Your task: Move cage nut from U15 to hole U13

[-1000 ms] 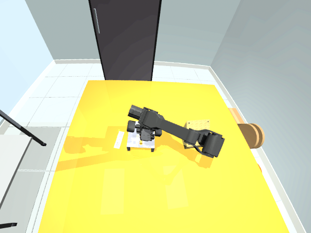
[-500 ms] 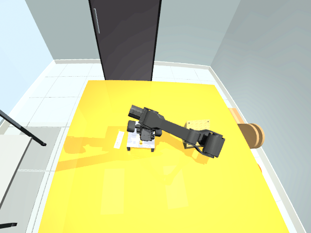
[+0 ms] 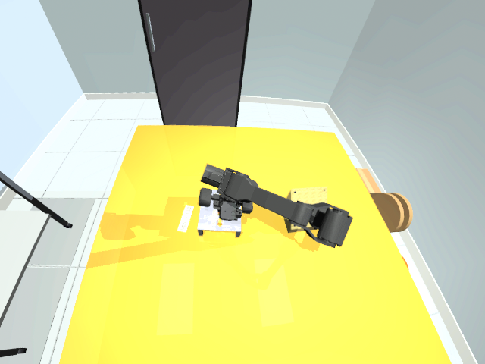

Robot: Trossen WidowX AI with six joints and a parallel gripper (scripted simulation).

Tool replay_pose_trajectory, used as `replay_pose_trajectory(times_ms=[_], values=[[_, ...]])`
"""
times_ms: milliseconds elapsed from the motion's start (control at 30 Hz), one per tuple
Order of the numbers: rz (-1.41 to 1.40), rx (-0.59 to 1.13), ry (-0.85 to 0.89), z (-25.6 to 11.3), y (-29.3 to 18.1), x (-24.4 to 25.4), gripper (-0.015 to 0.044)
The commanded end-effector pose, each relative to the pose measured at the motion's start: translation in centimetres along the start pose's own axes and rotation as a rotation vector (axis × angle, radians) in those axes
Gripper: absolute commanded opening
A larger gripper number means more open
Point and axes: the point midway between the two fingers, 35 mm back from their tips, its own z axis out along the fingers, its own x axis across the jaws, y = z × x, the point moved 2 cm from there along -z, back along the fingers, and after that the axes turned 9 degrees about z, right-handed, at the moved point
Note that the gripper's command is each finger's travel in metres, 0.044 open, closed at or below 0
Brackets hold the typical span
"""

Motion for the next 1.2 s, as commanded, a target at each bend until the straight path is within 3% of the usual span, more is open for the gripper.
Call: replay_pose_trajectory(times_ms=[0, 1167], values=[[0.001, -0.004, -0.01, -0.1, 0.12, 0.02, 0.0029], [0.002, -0.007, -0.035, -0.06, 0.09, 0.21, 0.0029]])
